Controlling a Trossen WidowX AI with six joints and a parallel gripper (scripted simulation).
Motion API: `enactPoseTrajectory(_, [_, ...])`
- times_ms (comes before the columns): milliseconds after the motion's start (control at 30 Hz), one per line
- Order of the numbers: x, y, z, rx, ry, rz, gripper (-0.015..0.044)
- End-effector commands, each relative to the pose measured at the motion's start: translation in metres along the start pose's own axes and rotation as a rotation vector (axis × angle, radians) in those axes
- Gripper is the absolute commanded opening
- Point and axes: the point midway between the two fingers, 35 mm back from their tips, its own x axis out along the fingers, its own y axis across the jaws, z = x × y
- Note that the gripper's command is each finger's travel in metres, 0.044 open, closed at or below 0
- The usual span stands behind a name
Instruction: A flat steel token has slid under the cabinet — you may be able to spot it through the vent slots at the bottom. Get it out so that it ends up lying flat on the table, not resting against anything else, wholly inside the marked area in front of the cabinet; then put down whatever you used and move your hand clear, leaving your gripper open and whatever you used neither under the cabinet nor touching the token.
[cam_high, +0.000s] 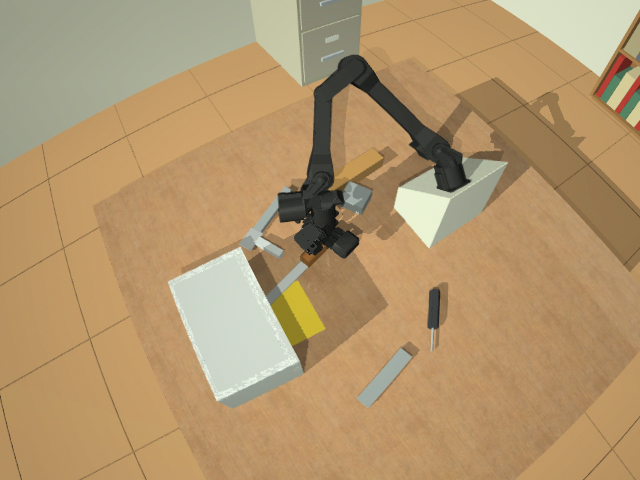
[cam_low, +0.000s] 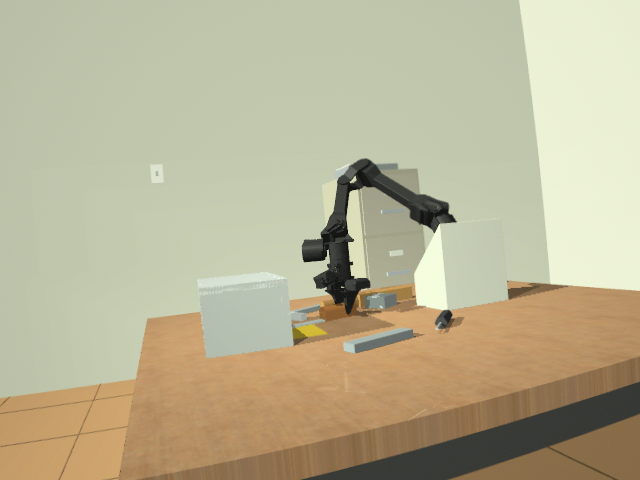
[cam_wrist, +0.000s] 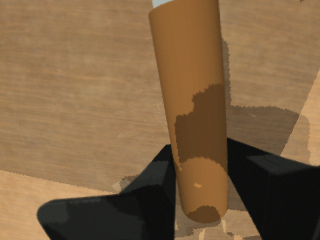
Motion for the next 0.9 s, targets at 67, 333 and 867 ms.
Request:
enactPoseTrajectory(67, [0.0, 0.0, 0.009, 0.005, -0.001, -0.001, 0.0])
enactPoseTrajectory(333, [0.0, -0.001, 0.018, 0.006, -0.001, -0.001, 0.0])
enactPoseTrajectory(867, [0.0, -0.001, 0.036, 0.006, -0.002, -0.001, 0.0])
